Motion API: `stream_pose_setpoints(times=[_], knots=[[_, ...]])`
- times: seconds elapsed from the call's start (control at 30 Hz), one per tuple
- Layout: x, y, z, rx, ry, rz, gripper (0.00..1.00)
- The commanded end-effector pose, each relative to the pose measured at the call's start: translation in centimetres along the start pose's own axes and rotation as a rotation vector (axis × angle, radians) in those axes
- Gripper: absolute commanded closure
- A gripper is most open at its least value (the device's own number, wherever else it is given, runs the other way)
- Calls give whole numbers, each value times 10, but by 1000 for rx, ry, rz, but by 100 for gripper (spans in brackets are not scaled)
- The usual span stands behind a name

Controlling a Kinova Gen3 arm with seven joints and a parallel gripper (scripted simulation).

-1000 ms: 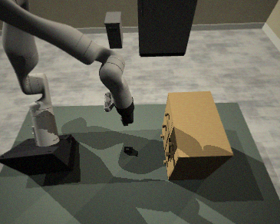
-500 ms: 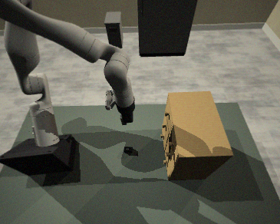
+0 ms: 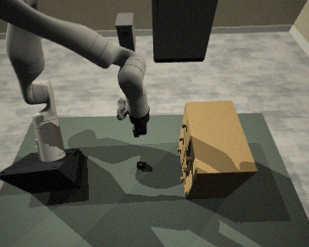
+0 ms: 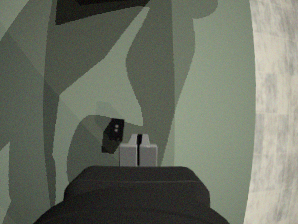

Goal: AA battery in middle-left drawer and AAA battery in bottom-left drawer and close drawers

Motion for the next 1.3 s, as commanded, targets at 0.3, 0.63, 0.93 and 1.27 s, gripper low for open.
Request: stream_pose_setpoints(times=[0.3, 0.63, 0.93, 1.27], knots=[[1, -1, 0, -1, 0, 5, 100], [1, -1, 0, -1, 0, 5, 100], [1, -1, 0, -1, 0, 5, 100], [1, -1, 0, -1, 0, 5, 0]])
Point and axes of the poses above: the point where the finger pads meet when closed, its own y axis out along the fingers, its own z axis across the jaws, x = y × z, the point moved 9 cm from there along -y, back along the fingers, and after that the axes turned 2 degrees about -y, right-handed, at the moved point
